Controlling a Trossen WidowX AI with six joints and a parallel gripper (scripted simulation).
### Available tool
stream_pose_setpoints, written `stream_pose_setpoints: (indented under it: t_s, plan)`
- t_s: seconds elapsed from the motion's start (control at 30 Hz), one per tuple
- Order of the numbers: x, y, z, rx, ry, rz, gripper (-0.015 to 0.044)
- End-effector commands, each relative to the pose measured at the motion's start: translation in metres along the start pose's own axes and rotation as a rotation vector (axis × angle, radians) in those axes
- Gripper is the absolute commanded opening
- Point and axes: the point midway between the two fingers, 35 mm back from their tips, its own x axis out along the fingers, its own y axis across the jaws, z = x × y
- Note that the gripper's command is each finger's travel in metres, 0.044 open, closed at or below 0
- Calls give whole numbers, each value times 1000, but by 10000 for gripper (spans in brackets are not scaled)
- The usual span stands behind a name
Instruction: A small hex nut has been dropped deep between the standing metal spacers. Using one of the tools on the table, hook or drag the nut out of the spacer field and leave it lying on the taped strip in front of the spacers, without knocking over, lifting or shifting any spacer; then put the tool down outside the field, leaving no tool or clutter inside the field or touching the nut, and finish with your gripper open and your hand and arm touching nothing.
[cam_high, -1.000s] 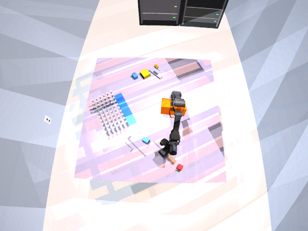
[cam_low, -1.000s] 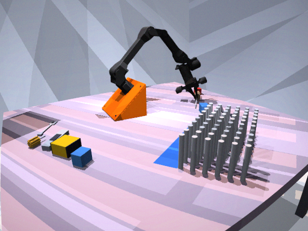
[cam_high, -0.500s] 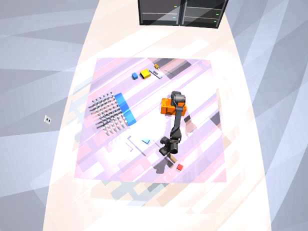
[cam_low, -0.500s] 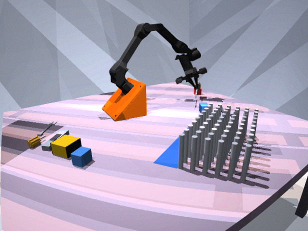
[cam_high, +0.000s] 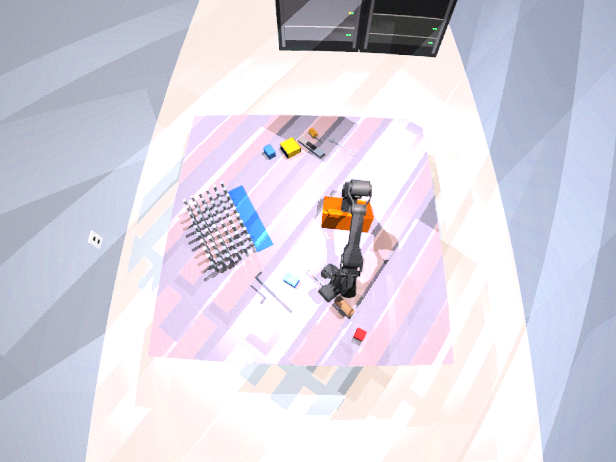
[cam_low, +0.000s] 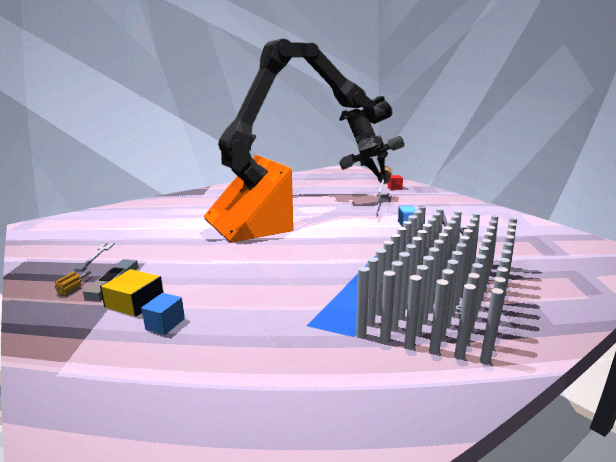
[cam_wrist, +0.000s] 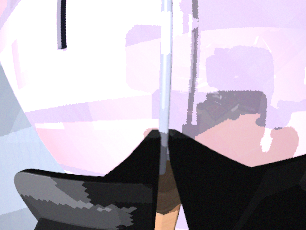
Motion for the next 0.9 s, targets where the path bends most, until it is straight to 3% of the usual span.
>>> stream_pose_setpoints:
  t_s: [0.0, 0.87]
  plan:
    - [-8, -8, 10, 0, 7, 11, 0]
    - [-14, -58, 54, -1, 2, 5, 0]
